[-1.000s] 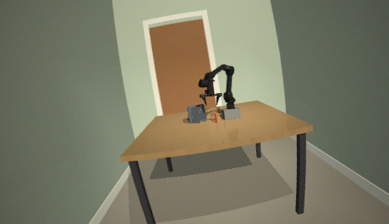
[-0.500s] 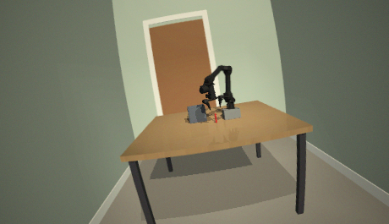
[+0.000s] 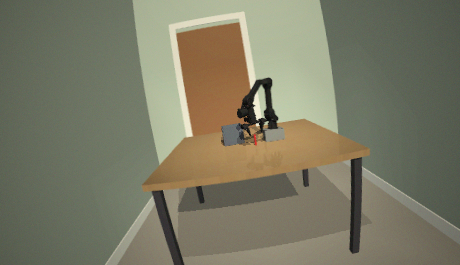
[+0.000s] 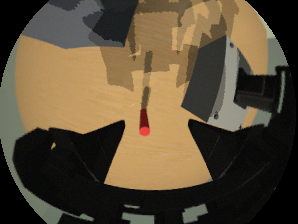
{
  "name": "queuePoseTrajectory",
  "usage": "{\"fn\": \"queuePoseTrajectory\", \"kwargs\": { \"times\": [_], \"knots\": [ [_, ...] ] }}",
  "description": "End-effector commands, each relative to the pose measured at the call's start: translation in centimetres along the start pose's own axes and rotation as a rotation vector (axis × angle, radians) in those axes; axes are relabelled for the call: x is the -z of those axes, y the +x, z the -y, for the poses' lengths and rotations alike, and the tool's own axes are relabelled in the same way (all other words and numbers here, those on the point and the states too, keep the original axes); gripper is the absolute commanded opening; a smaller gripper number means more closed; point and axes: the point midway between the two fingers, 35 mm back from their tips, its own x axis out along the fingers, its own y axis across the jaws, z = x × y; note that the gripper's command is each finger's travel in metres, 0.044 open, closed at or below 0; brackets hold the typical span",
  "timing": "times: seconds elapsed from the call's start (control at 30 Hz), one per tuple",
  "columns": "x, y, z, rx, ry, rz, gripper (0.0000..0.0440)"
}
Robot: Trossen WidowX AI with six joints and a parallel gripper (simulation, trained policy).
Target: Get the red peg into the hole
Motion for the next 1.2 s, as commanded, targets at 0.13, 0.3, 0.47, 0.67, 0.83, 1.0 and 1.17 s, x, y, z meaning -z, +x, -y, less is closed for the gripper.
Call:
{"fn": "queuePoseTrajectory", "kwargs": {
  "times": [0.13,0.3,0.47,0.67,0.83,1.0,1.17],
  "knots": [
    [-0.4,2.6,0.0,-0.004,0.012,0.021,0.0415],
    [-0.3,3.7,-0.4,-0.011,0.014,0.022,0.0341],
    [0.1,4.5,-1.0,-0.022,-0.004,0.013,0.0221],
    [0.6,5.2,-1.7,-0.035,-0.041,-0.005,0.0082],
    [1.0,5.3,-2.3,-0.050,-0.068,-0.019,0.0000],
    [1.0,4.3,-2.8,-0.083,-0.053,-0.033,0.0000],
    [1.1,3.1,-3.2,-0.115,-0.034,-0.051,0.0000]
  ]
}}
